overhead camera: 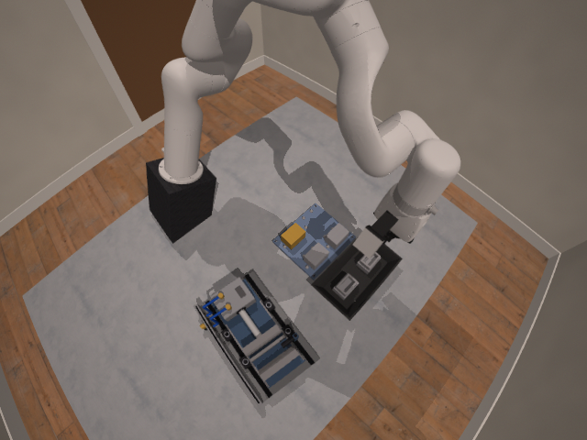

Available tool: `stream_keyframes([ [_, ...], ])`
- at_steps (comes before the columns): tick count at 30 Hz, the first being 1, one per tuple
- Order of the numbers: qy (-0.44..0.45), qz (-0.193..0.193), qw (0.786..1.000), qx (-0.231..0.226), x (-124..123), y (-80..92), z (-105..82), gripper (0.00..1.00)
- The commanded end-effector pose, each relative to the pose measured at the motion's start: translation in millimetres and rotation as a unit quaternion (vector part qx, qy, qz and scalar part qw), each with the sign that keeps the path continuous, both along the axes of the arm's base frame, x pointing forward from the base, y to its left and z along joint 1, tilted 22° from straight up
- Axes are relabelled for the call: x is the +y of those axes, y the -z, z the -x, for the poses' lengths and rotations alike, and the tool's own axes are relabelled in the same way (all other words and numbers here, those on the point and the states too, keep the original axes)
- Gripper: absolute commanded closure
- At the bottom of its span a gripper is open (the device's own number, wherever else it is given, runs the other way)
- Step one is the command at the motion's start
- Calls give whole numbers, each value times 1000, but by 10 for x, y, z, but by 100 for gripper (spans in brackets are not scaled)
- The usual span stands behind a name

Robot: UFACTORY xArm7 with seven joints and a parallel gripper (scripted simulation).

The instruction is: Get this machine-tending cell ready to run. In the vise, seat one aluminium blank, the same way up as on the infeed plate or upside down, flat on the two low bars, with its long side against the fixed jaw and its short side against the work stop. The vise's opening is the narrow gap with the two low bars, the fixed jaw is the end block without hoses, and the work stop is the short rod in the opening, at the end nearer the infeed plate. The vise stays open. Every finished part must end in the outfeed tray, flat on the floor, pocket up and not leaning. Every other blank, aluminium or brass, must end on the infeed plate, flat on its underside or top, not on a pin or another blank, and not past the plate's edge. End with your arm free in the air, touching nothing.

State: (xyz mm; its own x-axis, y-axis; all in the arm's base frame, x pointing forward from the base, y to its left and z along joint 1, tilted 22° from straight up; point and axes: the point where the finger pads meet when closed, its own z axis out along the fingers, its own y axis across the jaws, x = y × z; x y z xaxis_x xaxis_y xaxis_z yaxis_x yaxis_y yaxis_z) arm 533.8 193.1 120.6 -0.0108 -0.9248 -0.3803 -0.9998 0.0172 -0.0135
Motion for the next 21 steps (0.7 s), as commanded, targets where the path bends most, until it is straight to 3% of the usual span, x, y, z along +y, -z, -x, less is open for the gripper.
stream_keyframes([
  [1, 1, 0, 1000, -2, -8, -20, -17, 100],
  [11, 1, -1, 1000, -2, -2, -25, 34, 100],
  [14, -1, -4, 1000, -2, 25, -42, 454, 100],
  [21, 1, -1, 1000, -2, -31, 17, 1101, 100],
])
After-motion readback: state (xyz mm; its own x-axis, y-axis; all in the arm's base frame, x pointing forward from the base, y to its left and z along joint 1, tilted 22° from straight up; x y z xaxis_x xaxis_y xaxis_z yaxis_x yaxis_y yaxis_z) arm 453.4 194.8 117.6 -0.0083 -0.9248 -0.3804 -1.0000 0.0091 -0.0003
